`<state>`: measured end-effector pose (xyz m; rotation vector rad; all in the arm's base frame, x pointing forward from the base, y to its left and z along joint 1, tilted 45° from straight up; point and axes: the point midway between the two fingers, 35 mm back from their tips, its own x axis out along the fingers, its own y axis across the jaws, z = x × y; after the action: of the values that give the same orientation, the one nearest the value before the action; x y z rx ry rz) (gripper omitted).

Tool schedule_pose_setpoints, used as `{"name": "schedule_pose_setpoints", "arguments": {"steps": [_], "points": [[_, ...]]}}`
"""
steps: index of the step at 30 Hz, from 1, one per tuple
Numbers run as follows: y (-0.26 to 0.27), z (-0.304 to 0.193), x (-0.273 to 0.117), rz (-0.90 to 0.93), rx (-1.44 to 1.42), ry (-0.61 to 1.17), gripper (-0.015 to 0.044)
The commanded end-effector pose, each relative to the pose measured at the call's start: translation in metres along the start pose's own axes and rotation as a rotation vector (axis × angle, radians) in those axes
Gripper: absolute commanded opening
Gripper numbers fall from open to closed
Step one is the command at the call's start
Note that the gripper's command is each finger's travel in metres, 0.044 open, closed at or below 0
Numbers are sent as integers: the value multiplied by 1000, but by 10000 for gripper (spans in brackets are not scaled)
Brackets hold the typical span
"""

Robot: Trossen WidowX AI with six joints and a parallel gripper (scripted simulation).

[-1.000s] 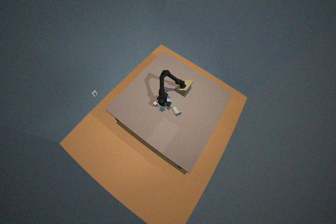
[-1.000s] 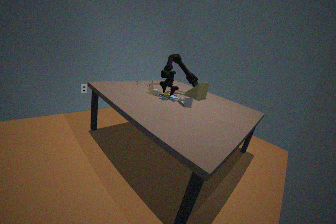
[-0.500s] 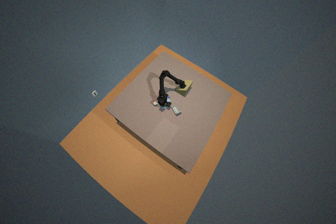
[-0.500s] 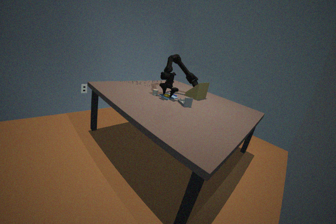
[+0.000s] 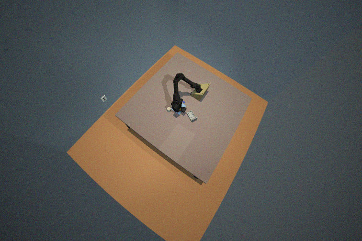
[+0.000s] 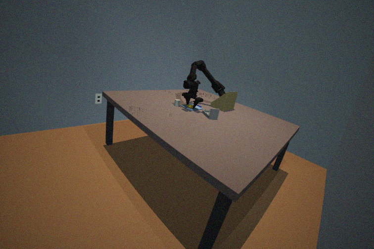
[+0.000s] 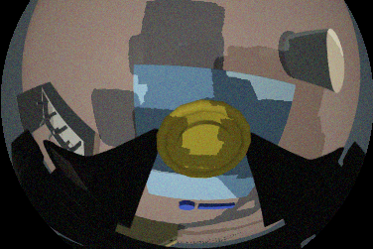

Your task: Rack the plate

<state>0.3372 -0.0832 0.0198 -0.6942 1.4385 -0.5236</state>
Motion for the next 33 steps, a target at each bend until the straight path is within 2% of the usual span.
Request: {"name": "schedule_pose_setpoints", "arguments": {"steps": [1,10,33], "points": [[0,-1,1,-3,-6,4,229],[4,10,-42,11,-6,1,0],[8,16,-149,9,-7,4,0]]}}
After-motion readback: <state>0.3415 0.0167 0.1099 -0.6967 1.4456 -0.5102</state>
